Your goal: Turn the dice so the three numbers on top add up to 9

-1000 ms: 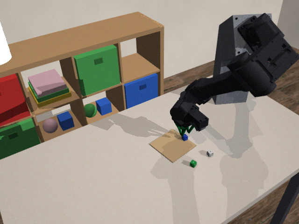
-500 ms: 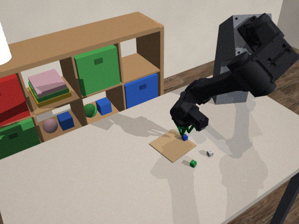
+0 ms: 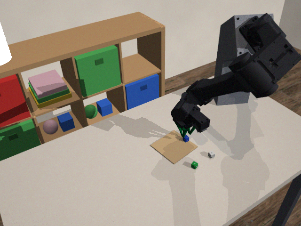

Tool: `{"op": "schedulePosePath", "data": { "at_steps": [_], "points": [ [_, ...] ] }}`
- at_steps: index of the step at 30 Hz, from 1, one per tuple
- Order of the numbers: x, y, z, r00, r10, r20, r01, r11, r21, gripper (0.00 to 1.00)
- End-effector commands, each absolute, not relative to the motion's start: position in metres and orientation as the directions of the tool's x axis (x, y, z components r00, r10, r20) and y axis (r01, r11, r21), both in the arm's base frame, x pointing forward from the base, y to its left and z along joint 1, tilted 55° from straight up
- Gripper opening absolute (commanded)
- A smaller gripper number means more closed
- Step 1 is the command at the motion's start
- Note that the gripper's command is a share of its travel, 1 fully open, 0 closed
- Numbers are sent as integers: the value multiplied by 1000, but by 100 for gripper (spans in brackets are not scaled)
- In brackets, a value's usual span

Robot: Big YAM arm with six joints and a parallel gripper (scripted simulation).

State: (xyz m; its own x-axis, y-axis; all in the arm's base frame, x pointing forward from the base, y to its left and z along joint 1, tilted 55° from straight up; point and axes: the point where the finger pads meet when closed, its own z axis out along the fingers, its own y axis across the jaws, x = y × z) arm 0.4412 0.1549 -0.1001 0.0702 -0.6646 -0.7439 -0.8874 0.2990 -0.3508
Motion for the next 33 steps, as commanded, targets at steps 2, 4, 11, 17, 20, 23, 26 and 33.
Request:
{"op": "schedulePosePath", "data": {
  "at_steps": [2, 4, 11, 17, 20, 23, 26, 33],
  "points": [
    [437, 160, -99, 70, -662, -746, -891, 294, -345, 34],
    [437, 160, -99, 70, -662, -746, -891, 294, -345, 34],
    [437, 160, -99, 70, -662, -746, -891, 294, -345, 34],
    [437, 160, -99, 70, -662, -746, -891, 294, -345, 34],
    [437, 160, -99, 70, -662, -746, -891, 294, -345, 34],
    [437, 160, -99, 70, -662, -746, -891, 294, -345, 34],
    [437, 160, -100, 70, -662, -746, -892, 294, -345, 34],
    [439, 162, -105, 68, -661, -747, -891, 296, -343, 34]
  ]
}}
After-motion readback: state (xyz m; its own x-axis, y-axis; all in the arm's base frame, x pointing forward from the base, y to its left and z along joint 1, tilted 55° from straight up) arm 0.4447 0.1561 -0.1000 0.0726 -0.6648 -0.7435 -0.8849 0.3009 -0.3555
